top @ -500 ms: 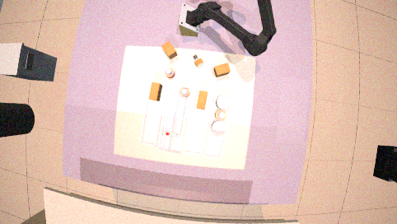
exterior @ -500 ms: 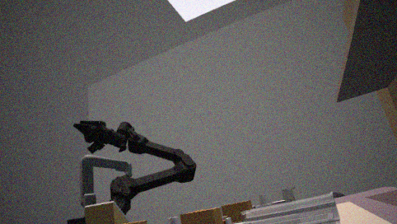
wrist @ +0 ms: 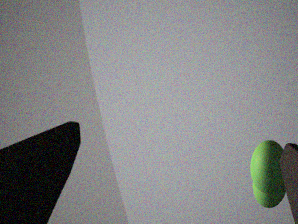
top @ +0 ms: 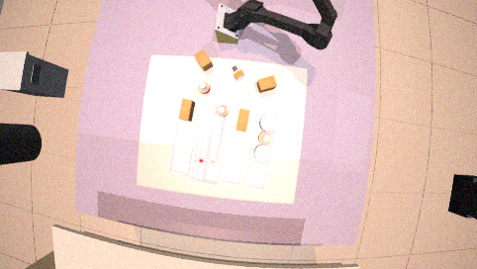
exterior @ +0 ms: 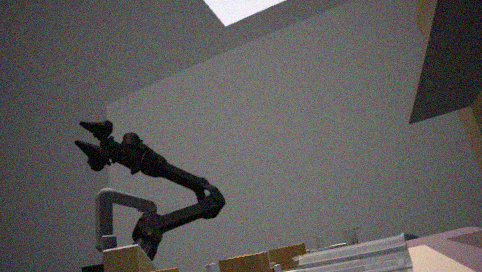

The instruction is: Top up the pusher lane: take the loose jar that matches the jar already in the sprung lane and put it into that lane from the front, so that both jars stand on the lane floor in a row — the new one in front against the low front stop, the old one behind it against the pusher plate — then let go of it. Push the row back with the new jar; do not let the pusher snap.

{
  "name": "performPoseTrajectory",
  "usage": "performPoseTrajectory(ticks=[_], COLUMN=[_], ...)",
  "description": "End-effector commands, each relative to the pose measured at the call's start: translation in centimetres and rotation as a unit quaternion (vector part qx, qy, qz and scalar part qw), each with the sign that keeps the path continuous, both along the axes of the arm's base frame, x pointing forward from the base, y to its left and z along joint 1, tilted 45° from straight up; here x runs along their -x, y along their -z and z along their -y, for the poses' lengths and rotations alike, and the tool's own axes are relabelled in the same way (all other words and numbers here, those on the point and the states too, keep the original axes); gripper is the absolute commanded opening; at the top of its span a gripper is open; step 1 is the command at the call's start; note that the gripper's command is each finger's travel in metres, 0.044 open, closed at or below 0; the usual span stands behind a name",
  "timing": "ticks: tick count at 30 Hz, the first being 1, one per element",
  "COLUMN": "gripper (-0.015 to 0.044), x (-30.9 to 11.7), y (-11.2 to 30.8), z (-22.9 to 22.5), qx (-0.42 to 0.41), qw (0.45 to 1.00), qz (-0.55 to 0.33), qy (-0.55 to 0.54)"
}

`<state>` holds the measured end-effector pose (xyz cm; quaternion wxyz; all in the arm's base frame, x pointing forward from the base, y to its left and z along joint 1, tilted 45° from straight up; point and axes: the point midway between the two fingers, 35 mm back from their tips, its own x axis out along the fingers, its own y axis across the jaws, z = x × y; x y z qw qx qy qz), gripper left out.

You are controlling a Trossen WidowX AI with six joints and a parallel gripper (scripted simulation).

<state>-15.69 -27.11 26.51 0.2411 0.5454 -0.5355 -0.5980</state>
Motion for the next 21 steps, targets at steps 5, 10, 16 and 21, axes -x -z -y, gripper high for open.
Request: performPoseTrajectory(ticks=[5, 10, 16, 21], gripper=[0.044, 0.044, 0.044, 0.044], x=[-9.5, -16.7, -25.6, -32.0], y=[6.8, 10.4, 14.6, 18.0], z=[5.2, 5.9, 3.9, 0.0], qx=[-0.151, -0.19, -0.197, -0.174], qw=[0.931, 0.832, 0.655, 0.47], qz=[-0.124, -0.182, -0.243, -0.273], qy=[-0.308, -0.489, -0.688, -0.821])
